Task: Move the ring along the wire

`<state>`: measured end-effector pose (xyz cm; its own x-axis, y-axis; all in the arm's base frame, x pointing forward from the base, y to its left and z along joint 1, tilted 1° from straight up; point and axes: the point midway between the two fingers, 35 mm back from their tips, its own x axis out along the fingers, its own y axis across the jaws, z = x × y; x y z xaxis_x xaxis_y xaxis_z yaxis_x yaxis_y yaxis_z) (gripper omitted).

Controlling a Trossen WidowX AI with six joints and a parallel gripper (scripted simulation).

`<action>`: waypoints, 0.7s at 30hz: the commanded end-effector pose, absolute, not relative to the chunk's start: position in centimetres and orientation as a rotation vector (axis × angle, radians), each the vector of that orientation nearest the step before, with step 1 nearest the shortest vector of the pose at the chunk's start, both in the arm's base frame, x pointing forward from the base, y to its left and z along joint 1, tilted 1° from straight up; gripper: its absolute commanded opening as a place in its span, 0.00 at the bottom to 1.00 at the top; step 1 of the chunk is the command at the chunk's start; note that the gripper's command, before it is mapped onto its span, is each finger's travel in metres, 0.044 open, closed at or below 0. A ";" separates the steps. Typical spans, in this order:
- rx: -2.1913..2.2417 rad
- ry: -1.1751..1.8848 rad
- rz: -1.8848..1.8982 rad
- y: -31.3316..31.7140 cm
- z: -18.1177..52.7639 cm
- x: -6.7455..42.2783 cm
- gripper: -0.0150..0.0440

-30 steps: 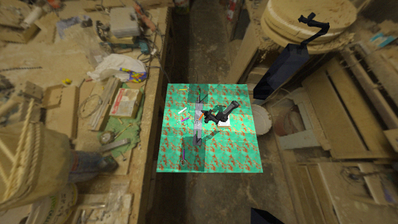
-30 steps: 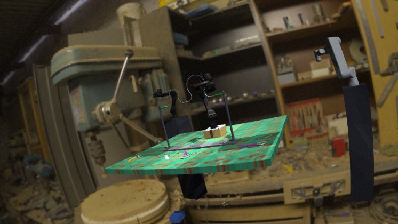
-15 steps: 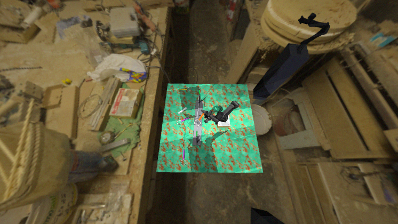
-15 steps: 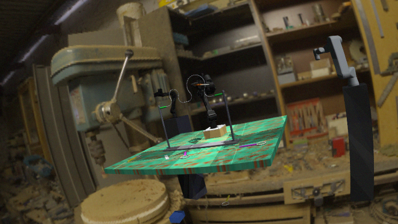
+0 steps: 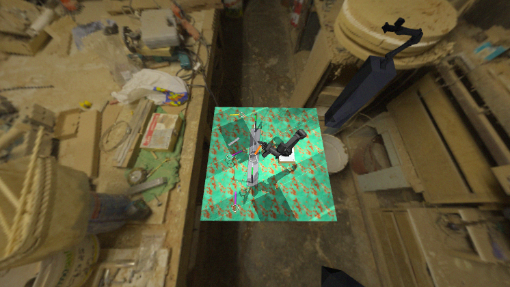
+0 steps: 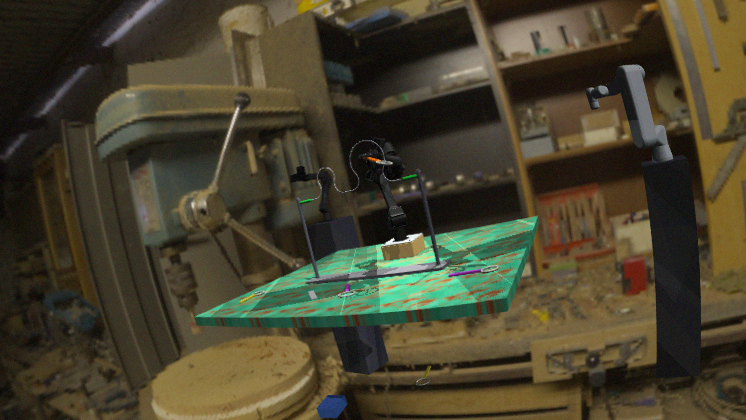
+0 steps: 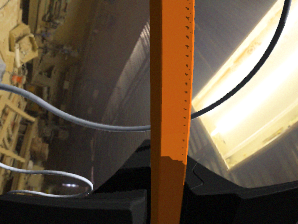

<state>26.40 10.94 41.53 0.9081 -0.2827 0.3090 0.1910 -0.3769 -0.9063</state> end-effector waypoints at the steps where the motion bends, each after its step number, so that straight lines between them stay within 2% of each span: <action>1: -1.928 0.054 -0.512 11.0 41.5 26.4 0.00; 21: -1.895 0.066 -0.505 9.9 39.5 26.6 0.00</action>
<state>26.74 10.31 39.76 0.9076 -0.2725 0.3195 0.1918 -0.4079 -0.8927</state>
